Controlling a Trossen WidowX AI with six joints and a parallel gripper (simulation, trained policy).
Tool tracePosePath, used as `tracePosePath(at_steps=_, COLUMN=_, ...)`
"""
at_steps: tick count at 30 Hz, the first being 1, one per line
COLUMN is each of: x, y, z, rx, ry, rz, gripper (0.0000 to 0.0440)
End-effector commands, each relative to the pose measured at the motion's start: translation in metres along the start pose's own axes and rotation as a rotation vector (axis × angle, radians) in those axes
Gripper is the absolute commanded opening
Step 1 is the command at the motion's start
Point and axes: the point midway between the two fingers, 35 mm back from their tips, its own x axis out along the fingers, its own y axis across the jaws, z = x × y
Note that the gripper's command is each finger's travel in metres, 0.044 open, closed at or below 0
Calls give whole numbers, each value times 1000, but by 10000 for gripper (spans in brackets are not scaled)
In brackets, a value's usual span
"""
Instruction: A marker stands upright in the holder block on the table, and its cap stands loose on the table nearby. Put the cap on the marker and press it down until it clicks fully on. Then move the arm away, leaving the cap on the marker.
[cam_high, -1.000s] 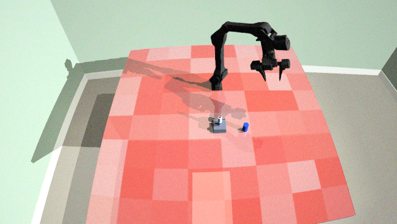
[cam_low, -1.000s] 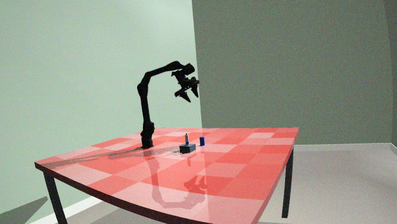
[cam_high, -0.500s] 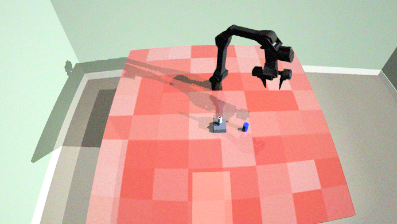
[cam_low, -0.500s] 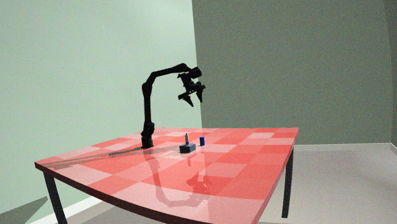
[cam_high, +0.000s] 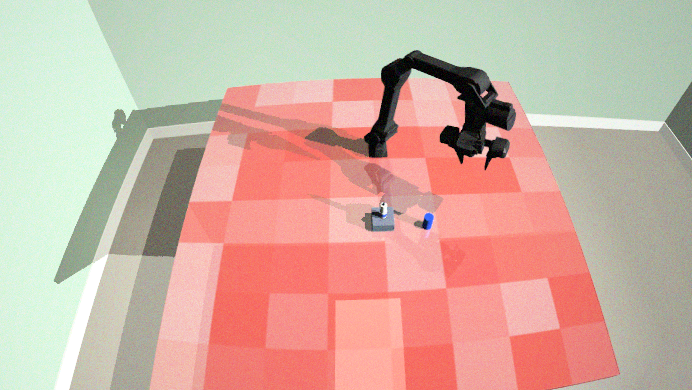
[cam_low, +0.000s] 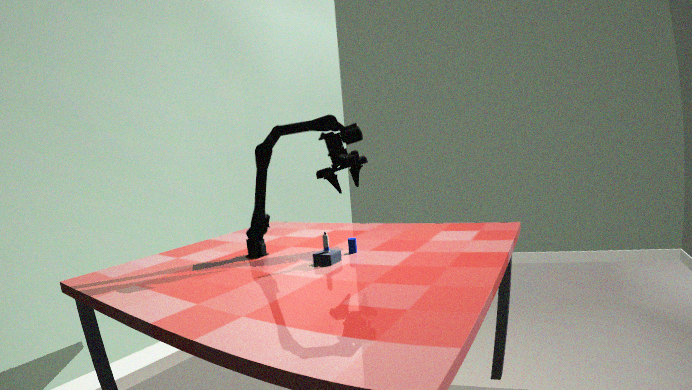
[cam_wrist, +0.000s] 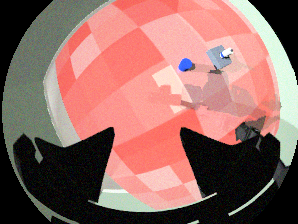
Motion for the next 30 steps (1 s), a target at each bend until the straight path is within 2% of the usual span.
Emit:
tracePosePath(at_steps=1, x=7, y=0, z=5, rx=29, ry=14, rz=-20, gripper=338)
tracePosePath(at_steps=30, x=60, y=-17, z=57, rx=186, ry=81, rz=-176, gripper=333)
